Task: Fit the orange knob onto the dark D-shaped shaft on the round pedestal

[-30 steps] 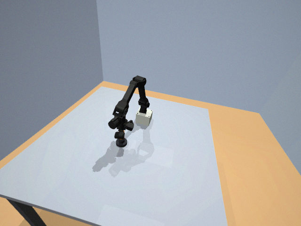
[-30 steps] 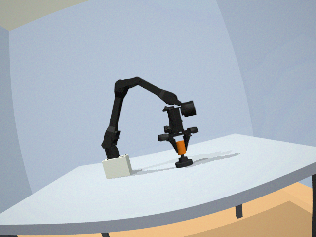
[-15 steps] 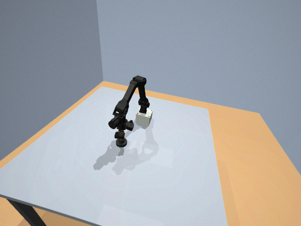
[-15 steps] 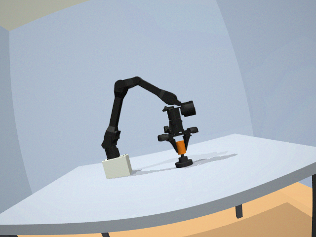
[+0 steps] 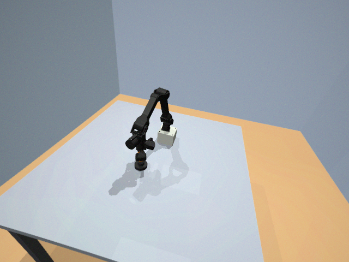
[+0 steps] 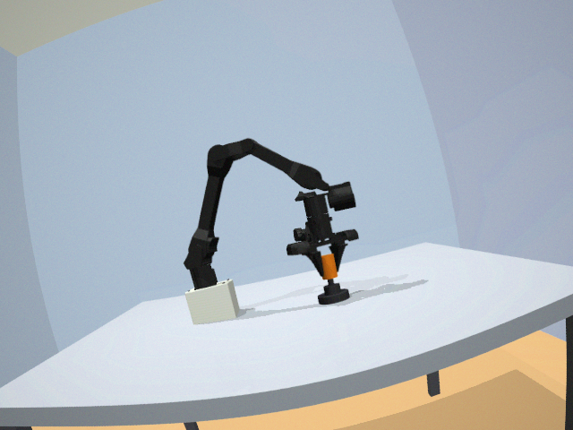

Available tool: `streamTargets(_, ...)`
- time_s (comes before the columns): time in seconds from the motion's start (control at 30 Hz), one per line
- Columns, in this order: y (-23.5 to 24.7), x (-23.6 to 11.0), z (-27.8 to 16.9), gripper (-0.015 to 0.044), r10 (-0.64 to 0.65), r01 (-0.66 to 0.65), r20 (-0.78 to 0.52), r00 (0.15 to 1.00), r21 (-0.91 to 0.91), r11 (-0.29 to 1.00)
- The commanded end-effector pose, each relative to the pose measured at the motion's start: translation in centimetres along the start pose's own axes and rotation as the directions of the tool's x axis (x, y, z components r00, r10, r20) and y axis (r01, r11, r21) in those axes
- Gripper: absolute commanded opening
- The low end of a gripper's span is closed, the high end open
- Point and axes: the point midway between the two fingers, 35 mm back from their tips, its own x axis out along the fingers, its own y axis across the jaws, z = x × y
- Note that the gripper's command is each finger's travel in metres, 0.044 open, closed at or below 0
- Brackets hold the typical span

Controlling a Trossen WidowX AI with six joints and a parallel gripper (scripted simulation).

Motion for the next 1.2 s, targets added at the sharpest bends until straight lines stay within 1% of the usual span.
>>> streamTargets(0.0,-0.03,0.15,-0.02,0.0000,0.000,0.000,-0.001,1.000,-0.026,1.000)
streamTargets(0.83,0.12,0.38,0.08,0.0000,0.000,0.000,0.000,1.000,-0.026,1.000)
streamTargets(1.0,0.03,-0.16,0.02,0.0000,0.000,0.000,-0.001,1.000,-0.026,1.000)
streamTargets(1.07,0.03,-0.17,0.02,0.0000,0.000,0.000,-0.001,1.000,-0.052,0.999)
streamTargets(1.17,-0.02,-0.15,-0.01,0.0000,0.000,0.000,-0.001,1.000,-0.151,0.989)
